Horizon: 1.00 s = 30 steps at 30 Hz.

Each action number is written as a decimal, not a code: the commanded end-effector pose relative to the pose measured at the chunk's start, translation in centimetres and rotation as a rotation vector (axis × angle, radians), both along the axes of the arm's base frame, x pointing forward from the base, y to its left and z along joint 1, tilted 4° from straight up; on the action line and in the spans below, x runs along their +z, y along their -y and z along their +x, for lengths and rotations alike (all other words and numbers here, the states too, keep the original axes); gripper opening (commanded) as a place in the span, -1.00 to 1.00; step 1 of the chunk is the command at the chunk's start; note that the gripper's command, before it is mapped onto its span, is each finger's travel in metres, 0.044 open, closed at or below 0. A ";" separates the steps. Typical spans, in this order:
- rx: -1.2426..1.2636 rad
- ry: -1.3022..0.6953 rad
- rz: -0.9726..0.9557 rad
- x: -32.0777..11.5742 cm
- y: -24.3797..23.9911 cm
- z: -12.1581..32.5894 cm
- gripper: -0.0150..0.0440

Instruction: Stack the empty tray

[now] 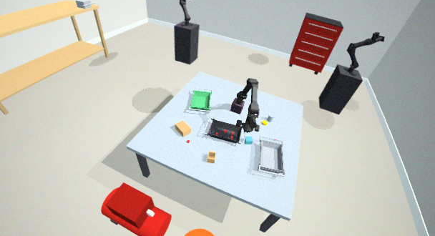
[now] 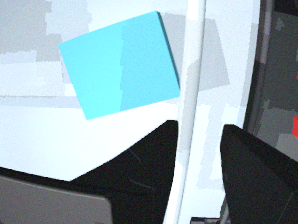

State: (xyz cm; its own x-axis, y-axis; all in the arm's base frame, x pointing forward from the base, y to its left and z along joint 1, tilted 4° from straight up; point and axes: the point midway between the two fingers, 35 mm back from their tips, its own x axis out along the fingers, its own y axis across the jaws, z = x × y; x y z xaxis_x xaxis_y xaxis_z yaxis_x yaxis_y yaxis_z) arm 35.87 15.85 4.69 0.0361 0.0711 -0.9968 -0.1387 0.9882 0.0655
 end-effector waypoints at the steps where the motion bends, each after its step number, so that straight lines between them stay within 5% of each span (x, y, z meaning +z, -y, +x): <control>1: -0.006 -0.027 0.010 0.1 -0.1 -0.6 -0.20; 14: -0.006 -0.028 0.010 -5.8 -0.6 -0.6 -0.20; 30: -0.006 -0.027 0.008 -2.9 2.3 -0.2 -0.20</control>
State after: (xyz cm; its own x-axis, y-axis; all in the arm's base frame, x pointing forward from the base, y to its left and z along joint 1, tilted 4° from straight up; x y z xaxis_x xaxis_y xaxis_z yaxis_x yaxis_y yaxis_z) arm 35.35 15.00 1.54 0.0085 0.0913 -0.9958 -0.1426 0.9858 0.0892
